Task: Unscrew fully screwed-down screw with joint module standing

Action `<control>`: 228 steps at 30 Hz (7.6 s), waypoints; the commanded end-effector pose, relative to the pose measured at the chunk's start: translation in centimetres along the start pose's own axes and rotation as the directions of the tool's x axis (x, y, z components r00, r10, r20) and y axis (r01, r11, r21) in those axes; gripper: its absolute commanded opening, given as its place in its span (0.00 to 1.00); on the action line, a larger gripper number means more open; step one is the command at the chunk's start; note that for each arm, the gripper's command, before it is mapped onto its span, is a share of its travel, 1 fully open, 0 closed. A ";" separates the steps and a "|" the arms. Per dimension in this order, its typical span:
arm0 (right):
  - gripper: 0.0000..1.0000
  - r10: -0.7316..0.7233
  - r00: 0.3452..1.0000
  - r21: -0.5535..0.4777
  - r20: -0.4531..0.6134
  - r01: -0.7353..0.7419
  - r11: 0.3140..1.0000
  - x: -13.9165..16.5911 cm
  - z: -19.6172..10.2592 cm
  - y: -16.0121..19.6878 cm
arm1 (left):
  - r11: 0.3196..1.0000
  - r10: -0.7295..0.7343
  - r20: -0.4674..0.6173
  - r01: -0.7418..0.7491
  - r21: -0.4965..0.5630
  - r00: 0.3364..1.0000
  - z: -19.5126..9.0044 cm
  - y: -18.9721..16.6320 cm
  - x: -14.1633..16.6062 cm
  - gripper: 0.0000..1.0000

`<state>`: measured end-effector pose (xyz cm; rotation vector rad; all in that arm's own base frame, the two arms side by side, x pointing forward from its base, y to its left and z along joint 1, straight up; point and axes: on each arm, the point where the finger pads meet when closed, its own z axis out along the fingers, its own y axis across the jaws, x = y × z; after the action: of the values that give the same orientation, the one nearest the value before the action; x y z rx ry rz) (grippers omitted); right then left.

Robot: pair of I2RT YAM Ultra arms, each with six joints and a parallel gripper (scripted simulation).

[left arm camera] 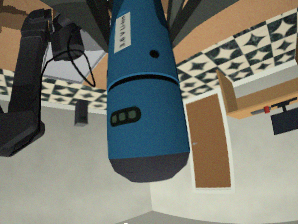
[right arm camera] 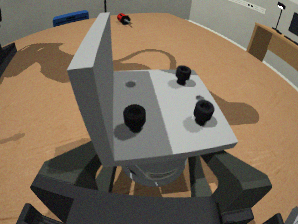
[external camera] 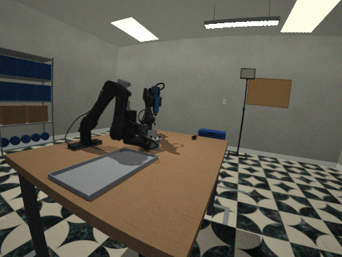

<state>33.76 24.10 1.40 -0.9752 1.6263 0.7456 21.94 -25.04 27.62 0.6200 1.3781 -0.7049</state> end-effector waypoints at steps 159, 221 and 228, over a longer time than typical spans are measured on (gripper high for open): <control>0.59 0.001 1.000 -0.016 -0.006 -0.001 1.000 0.3 0.8 0.1 | 0.865 -0.383 -0.279 0.236 -0.442 0.881 -1.2 11.7 4.9 0.42; 0.59 0.001 1.000 -0.016 -0.006 -0.001 1.000 0.3 0.8 0.1 | 0.242 -0.854 -0.047 0.316 -0.917 0.518 -11.0 22.4 11.7 0.42; 0.59 0.001 1.000 -0.016 -0.006 -0.001 1.000 0.3 0.8 0.1 | 0.102 -0.892 0.046 0.300 -0.948 0.449 -13.2 23.3 12.4 0.42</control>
<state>33.76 24.10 1.40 -0.9752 1.6263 0.7456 30.99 -1.80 12.31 -0.7984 2.4292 -0.3021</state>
